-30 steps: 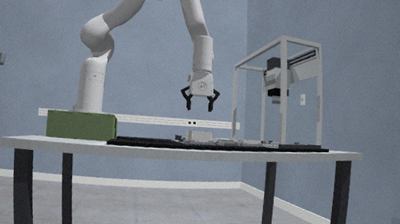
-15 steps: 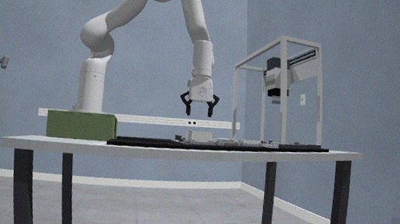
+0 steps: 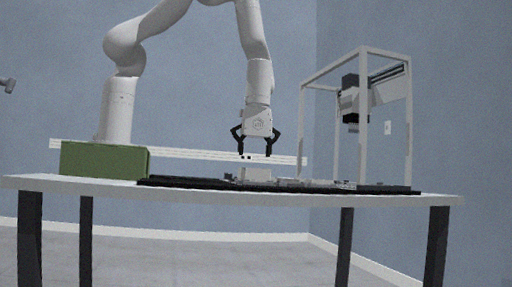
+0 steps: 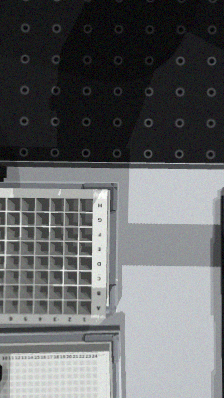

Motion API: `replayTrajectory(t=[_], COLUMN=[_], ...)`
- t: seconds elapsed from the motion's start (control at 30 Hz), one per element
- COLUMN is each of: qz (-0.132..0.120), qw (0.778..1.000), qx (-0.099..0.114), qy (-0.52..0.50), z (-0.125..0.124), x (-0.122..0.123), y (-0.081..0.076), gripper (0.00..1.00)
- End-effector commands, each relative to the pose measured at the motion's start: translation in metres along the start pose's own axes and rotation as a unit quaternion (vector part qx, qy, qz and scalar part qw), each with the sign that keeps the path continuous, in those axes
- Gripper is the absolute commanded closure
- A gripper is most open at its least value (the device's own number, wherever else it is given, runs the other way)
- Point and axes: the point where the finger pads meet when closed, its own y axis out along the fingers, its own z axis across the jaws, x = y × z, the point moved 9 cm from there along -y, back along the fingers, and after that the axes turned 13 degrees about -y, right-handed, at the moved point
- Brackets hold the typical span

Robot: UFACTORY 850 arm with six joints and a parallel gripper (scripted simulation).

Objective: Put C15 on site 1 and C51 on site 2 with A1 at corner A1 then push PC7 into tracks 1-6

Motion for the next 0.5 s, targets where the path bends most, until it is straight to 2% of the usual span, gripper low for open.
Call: replayTrajectory(t=[0.0,0.13,0.47], qz=[0.0,0.0,0.0], qw=[1.0,1.0,1.0], qx=[0.001,0.001,0.001], qy=[0.0,0.0,0.0], z=[0.0008,0.0008,0.0008], x=[0.0005,0.0005,0.0005], y=[0.003,0.0096,0.0097], gripper=[0.0,0.0,0.0])
